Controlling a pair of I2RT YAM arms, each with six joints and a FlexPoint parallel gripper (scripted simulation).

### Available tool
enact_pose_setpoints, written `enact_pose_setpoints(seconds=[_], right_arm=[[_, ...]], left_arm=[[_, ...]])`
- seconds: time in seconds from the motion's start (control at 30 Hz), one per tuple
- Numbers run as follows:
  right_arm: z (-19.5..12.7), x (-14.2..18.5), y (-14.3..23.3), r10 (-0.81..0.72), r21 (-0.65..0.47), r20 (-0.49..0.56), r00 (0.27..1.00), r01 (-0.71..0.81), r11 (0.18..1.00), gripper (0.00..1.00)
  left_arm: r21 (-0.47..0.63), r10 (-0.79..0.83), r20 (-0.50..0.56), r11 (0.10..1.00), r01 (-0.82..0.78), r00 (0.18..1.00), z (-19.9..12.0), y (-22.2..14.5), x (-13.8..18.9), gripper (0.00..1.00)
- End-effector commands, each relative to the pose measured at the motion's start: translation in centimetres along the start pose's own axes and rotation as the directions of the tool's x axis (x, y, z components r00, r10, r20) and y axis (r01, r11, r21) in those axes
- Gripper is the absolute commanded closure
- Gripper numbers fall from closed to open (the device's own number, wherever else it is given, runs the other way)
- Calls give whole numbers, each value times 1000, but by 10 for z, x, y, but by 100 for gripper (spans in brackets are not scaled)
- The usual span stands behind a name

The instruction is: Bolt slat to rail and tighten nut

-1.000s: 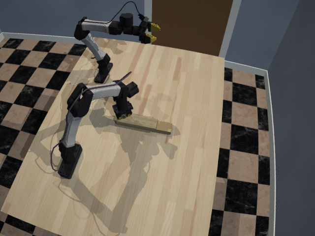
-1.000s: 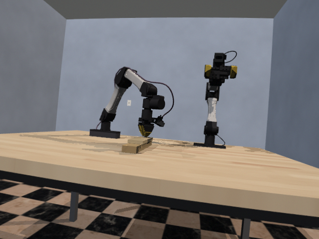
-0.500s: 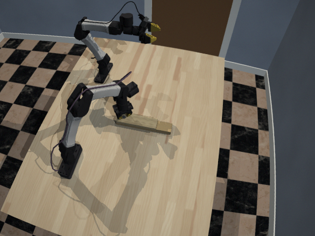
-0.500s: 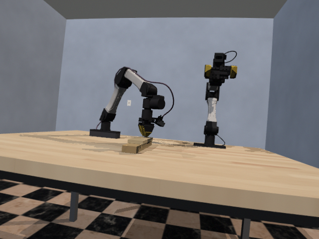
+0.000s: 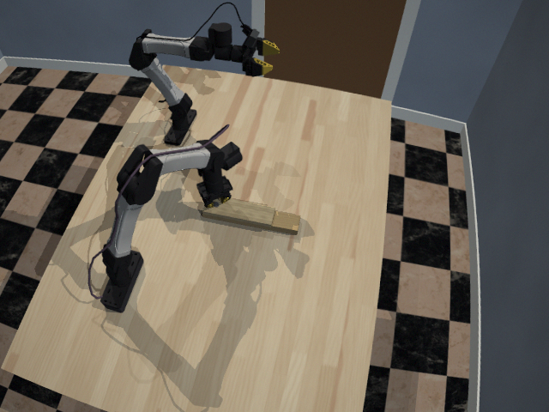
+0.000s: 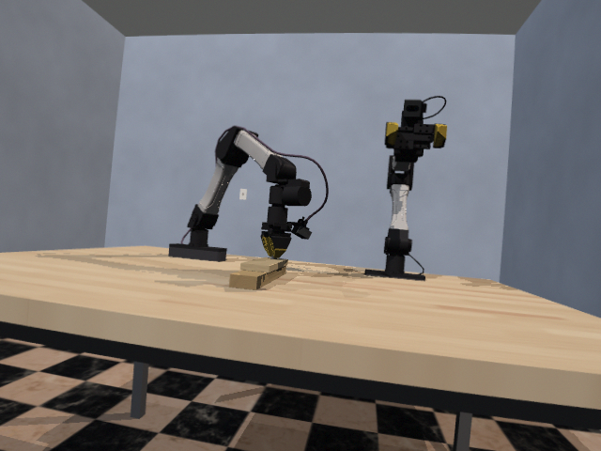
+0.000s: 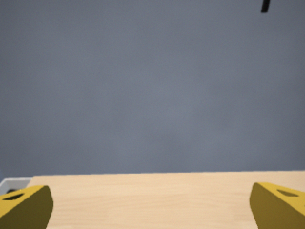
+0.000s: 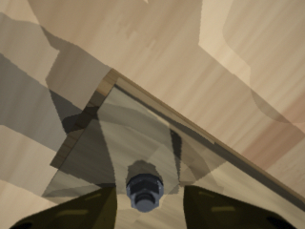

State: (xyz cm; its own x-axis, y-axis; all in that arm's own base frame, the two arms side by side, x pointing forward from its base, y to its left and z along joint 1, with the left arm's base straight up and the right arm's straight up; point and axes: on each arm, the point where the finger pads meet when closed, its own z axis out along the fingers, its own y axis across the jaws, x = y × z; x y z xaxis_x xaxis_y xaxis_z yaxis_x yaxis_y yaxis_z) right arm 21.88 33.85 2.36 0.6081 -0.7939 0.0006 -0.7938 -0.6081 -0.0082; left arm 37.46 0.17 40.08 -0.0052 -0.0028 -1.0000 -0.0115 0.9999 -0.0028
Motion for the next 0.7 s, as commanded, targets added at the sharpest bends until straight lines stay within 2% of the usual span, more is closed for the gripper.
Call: enact_pose_setpoints(seconds=[0.0, 0.67], right_arm=[[7, 0, 1, -2, -4, 9, 1000, 2, 1000, 64], [12, 0, 1, -2, -4, 9, 1000, 2, 1000, 64]], left_arm=[[2, 1, 20, 1000, -1, 1000, -2, -1, -7, 0], [2, 1, 20, 1000, -1, 1000, -2, -1, -7, 0]])
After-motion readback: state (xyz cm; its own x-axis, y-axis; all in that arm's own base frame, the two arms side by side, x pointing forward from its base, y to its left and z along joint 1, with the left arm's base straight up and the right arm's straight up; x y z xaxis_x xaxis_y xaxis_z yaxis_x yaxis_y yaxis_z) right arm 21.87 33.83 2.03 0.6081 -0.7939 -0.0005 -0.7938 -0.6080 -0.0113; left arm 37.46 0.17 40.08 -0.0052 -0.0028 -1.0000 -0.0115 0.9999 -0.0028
